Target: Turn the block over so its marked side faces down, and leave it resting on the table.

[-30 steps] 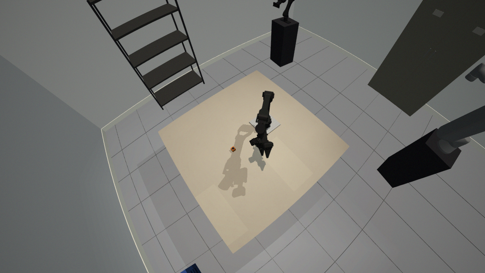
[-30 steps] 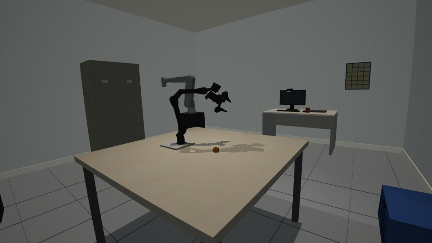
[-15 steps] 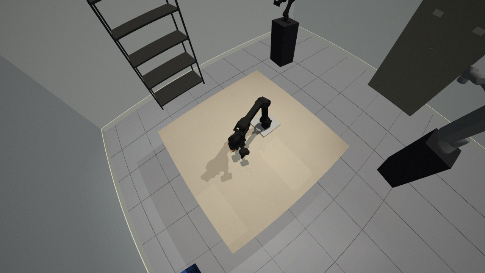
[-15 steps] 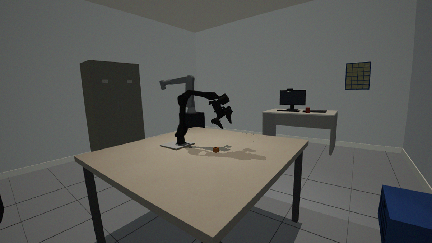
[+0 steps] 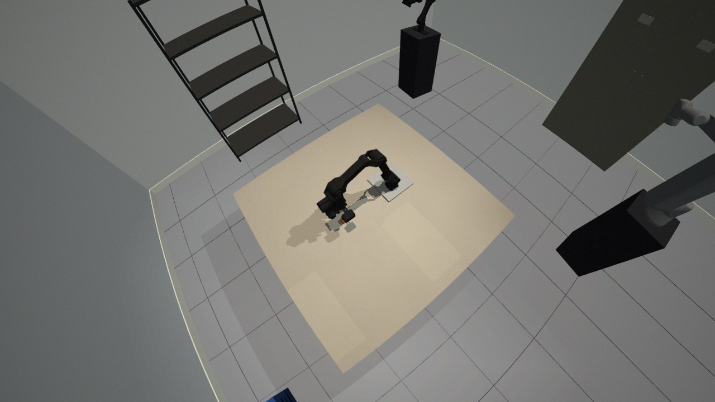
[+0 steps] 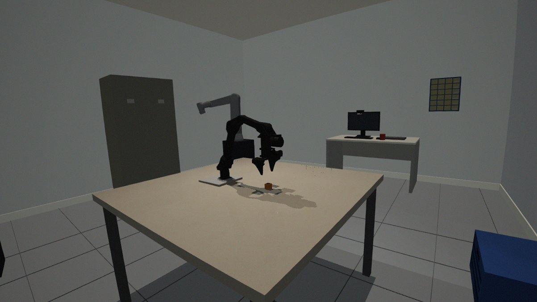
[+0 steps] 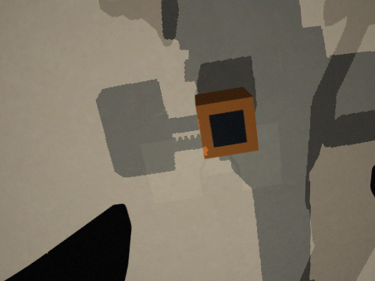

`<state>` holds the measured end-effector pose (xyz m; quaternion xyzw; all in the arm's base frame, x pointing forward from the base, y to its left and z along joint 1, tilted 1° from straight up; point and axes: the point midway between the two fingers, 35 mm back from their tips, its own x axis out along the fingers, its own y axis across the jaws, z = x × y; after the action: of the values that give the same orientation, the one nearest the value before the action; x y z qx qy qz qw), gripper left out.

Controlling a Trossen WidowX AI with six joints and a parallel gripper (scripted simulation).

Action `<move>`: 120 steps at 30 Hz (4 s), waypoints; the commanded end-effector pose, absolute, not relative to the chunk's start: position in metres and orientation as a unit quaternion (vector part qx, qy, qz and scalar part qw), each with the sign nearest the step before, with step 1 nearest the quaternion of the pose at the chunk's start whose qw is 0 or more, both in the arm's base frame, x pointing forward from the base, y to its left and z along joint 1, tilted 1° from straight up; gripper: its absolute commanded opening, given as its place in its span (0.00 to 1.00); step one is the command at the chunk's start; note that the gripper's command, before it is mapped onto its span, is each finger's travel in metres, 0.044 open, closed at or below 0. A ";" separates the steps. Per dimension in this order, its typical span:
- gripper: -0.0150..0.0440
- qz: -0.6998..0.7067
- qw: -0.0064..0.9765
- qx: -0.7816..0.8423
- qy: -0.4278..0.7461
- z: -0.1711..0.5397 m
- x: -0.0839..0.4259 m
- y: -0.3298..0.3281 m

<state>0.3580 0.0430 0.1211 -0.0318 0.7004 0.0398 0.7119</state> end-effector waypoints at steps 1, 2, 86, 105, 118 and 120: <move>1.00 0.044 0.713 -0.041 0.698 0.114 0.362 0.043; 1.00 0.044 0.714 -0.041 0.698 0.101 0.364 0.043; 0.25 0.046 0.761 -0.038 0.646 0.067 0.367 0.045; 0.25 0.051 0.844 -0.031 0.533 0.062 0.364 0.044; 0.25 0.053 0.878 -0.027 0.475 0.057 0.364 0.044; 0.25 0.053 0.886 -0.026 0.461 0.053 0.366 0.045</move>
<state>0.3655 0.0453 0.0592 -0.0257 0.4745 0.0555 0.8781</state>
